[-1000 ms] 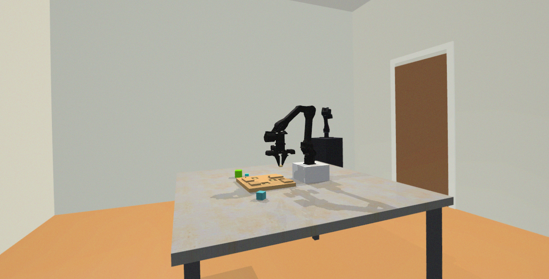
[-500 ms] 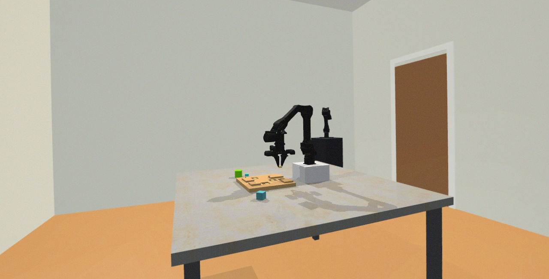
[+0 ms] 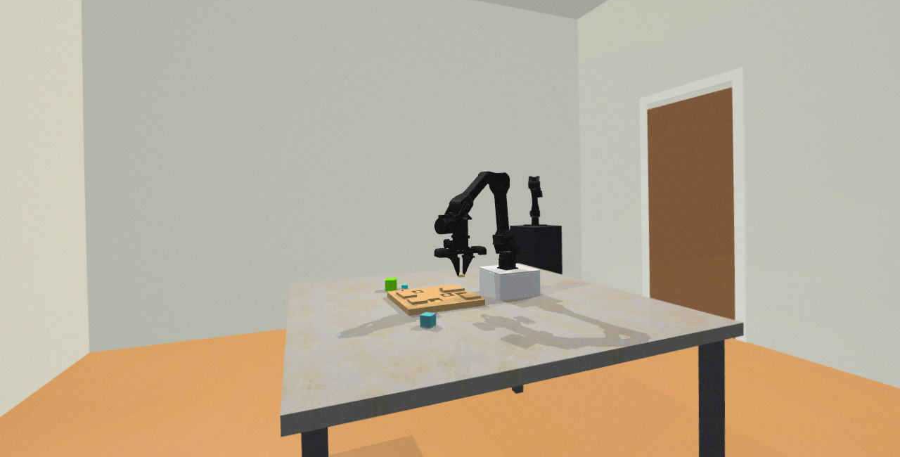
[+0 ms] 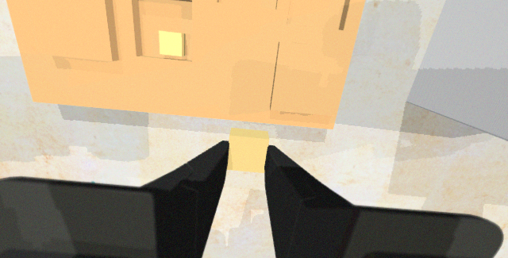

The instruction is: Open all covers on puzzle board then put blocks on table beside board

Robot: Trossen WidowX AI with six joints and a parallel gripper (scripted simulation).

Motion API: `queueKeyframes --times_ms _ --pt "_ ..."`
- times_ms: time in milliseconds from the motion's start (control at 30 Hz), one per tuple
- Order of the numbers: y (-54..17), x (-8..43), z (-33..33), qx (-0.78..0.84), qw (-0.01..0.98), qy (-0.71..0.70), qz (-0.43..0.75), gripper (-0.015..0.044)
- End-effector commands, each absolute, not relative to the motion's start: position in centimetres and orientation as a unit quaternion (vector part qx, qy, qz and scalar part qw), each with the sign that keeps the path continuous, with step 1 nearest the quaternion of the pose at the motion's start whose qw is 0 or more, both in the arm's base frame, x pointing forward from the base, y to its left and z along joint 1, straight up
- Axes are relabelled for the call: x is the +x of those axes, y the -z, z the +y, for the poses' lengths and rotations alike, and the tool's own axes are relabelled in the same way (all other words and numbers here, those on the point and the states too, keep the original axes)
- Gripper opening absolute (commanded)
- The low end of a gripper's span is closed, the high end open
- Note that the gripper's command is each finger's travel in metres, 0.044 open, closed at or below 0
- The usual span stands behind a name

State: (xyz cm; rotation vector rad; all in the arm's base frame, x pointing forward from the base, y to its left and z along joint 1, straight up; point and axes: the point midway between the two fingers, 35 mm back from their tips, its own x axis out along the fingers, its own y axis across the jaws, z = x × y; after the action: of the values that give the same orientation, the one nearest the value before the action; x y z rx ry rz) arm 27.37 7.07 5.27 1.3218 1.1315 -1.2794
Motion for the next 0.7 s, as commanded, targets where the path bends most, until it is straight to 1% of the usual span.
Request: queueKeyframes --times_ms 0,667 --pt "-5.2 27.8 8.7 0.540 0.470 0.523 0.463 0.0080" --pt "-4.9 28.5 16.4 0.541 0.468 0.522 0.464 0.0080"
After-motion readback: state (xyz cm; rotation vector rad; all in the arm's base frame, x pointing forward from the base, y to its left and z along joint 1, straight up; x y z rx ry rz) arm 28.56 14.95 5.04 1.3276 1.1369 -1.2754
